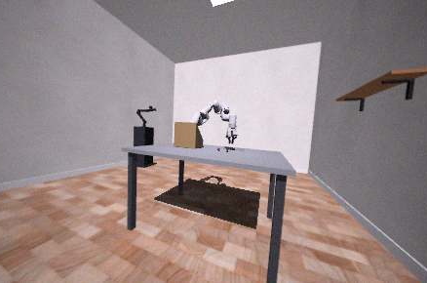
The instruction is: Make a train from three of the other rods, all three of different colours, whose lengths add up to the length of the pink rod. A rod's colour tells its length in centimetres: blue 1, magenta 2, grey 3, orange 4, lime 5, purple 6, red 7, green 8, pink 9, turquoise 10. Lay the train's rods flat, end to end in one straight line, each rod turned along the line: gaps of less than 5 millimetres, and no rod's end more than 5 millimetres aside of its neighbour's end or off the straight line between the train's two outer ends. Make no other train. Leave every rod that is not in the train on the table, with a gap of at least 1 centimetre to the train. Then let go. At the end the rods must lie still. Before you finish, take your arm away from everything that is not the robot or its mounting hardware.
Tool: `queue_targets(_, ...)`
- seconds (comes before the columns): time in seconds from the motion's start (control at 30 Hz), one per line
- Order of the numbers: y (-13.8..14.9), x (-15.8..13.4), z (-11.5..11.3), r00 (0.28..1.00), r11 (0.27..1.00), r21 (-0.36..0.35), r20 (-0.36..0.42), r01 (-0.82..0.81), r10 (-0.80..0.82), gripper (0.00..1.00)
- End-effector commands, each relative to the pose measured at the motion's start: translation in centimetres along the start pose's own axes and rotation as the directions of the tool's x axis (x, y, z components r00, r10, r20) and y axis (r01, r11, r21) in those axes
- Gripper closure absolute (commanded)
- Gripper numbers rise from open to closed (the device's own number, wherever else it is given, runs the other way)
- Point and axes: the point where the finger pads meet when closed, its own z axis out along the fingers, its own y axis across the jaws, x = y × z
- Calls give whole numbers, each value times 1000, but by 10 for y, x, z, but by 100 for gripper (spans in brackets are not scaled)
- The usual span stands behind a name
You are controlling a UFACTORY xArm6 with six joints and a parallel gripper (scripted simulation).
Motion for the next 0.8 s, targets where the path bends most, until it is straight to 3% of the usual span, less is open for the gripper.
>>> queue_targets(0.0, -1, 1, 0, 1000, 1000, 2, -2, 1, -1, 76)
queue_targets(0.77, -1, 1, 26, 1000, 1000, 2, -2, 1, -1, 76)
